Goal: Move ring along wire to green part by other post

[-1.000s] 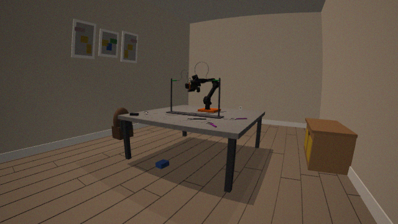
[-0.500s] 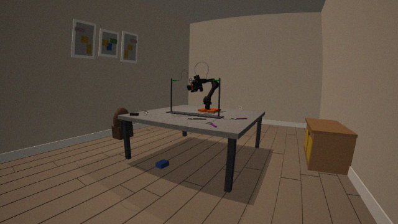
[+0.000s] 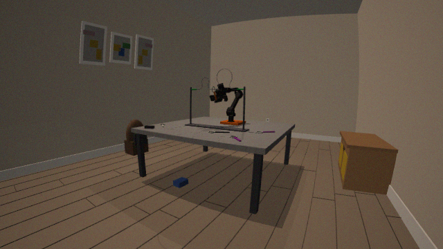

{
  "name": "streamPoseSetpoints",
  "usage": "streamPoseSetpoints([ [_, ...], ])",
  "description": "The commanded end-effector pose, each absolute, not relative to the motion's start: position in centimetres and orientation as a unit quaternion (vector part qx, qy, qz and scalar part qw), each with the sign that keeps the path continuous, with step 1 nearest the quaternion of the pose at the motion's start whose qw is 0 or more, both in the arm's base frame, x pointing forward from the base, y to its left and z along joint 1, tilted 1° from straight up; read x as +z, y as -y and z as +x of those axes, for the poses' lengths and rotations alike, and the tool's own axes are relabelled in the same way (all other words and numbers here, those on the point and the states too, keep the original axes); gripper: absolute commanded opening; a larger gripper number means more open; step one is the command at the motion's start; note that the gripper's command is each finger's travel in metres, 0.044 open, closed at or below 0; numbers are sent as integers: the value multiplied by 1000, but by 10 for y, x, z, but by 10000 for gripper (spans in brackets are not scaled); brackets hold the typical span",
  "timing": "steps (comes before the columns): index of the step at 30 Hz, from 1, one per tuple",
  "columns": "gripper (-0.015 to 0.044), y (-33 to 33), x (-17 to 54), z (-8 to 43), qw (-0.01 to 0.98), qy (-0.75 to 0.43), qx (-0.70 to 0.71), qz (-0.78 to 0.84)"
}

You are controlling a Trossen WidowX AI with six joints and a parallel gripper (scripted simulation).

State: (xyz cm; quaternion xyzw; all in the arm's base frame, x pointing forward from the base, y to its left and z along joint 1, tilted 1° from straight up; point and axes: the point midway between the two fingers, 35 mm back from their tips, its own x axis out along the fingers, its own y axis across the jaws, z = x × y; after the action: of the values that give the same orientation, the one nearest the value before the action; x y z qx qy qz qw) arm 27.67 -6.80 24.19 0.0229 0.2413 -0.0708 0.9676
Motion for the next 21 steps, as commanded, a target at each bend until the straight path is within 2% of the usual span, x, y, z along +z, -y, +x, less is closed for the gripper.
streamPoseSetpoints([
  [1, -150, 63, 242, 277, 968, -240, -70, 31],
  [21, -150, 23, 245, 283, 965, -229, -43, 125],
])
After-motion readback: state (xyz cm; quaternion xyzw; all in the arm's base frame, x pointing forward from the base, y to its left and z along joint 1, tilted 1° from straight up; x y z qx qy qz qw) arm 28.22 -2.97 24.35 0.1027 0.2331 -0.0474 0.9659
